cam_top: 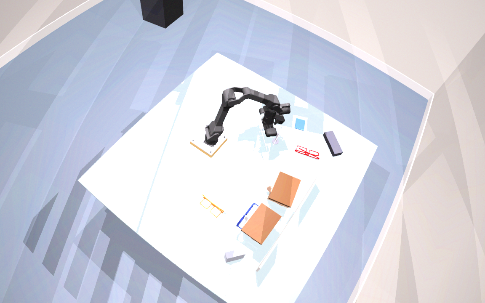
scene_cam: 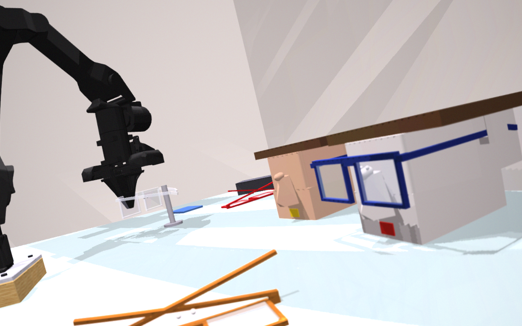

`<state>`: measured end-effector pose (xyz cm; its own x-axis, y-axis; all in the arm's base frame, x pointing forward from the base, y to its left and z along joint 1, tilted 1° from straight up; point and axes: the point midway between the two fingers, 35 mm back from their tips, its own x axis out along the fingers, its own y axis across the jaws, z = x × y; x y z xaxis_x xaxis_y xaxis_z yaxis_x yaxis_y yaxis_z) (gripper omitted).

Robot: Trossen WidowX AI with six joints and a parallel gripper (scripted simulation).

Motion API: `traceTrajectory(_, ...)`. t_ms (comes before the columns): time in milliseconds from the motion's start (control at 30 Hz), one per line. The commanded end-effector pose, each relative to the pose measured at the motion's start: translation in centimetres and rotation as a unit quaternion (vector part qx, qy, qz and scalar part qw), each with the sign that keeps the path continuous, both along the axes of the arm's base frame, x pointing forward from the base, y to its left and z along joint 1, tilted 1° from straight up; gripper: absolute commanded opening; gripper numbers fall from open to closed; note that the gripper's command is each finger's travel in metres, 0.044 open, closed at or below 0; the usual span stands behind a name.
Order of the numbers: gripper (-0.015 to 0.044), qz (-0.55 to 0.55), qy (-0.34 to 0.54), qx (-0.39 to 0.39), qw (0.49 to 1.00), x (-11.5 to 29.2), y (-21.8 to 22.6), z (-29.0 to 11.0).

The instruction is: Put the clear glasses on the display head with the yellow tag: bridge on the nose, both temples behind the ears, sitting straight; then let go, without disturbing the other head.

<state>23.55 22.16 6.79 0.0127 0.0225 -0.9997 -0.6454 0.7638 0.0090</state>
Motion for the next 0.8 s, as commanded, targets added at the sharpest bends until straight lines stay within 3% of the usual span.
traceTrajectory(0,0.0000,0.001,-0.004,0.003,1.000,-0.4,0.1,0.3)
traceTrajectory(767,0.0000,0.001,-0.003,0.003,1.000,-2.0,0.0,0.2)
